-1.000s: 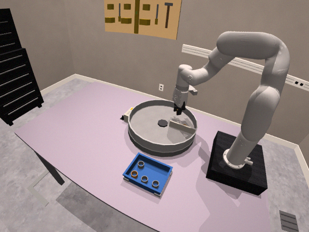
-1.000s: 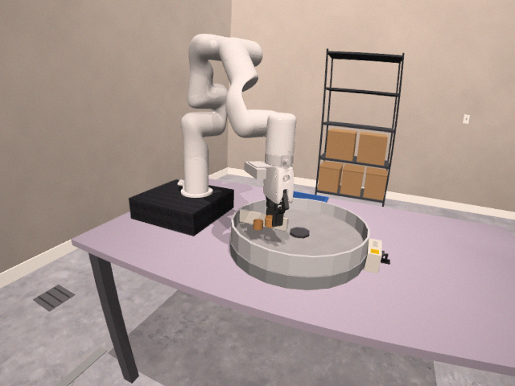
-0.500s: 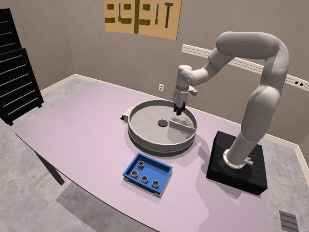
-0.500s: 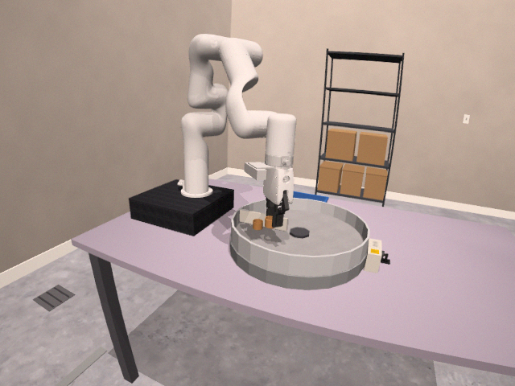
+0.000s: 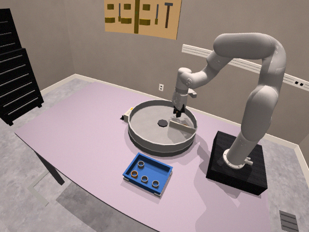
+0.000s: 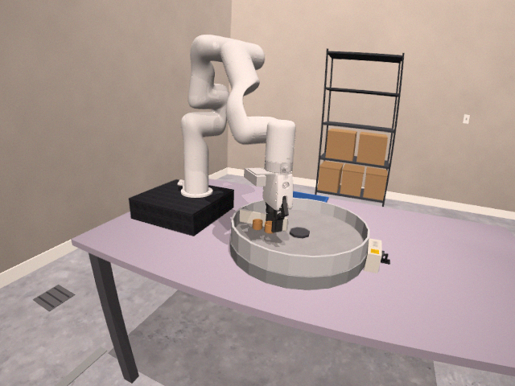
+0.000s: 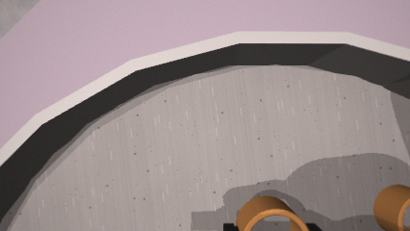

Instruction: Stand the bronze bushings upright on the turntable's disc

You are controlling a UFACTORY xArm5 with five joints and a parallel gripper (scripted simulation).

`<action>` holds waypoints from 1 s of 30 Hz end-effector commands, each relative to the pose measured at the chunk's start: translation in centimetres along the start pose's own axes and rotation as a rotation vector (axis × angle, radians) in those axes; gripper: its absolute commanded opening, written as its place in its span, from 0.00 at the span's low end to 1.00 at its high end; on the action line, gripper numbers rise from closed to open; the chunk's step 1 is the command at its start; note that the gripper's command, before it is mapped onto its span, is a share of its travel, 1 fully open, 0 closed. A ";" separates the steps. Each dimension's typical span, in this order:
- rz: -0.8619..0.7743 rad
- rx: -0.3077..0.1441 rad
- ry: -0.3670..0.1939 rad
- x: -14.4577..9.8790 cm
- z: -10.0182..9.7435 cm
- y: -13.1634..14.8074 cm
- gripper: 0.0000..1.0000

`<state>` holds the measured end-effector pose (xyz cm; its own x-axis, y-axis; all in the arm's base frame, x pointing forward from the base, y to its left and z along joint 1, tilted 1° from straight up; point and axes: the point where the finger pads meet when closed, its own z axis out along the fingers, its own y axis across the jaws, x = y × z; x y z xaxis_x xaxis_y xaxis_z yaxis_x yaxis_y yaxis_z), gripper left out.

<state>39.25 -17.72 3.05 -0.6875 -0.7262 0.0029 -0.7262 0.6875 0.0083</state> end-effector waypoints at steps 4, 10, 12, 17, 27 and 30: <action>0.000 0.004 -0.001 -0.1 1.0 -0.2 0.00; 0.000 0.004 -0.001 -0.1 1.8 -0.2 0.00; 0.000 0.004 -0.001 -0.1 2.1 -0.2 0.00; 0.000 0.004 -0.001 -0.1 2.3 -0.2 0.00; 0.000 0.004 -0.001 -0.1 2.4 -0.2 0.00; 0.000 0.004 -0.001 -0.1 2.4 -0.2 0.00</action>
<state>39.29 -17.71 0.54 -0.6875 -0.7262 0.0028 -0.7262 0.6875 0.0079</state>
